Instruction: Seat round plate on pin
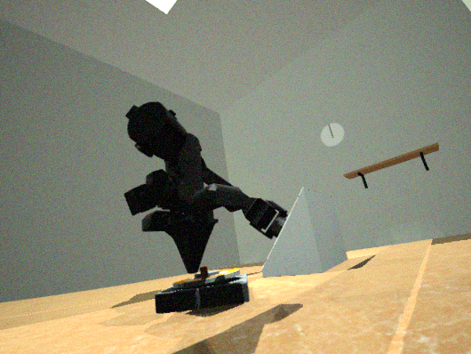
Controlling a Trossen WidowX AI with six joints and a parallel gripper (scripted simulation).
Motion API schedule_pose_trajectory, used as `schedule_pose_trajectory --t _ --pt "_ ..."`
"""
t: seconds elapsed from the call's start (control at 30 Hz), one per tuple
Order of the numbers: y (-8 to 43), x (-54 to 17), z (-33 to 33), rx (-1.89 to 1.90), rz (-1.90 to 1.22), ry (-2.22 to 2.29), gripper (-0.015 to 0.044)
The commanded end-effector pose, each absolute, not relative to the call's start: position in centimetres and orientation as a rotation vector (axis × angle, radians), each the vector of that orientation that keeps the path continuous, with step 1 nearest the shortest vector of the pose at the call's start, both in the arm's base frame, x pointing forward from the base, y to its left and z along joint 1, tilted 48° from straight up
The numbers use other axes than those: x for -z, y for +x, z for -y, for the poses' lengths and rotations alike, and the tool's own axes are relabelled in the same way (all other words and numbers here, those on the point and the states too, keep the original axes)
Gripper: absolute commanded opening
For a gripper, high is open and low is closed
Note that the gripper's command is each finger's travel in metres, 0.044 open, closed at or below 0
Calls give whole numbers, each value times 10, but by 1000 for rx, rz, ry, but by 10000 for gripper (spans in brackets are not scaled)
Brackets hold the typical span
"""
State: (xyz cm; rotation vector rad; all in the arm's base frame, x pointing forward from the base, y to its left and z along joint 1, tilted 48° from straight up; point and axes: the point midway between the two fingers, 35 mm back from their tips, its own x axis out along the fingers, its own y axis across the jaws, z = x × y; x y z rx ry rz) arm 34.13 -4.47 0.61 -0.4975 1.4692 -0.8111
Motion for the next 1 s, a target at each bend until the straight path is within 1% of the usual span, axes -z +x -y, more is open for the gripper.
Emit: schedule_pose_trajectory --t 0.0,0.97 --pt "338 0 40 808 -1468 -506 0" --pt "313 17 24 807 -1469 -506 0"
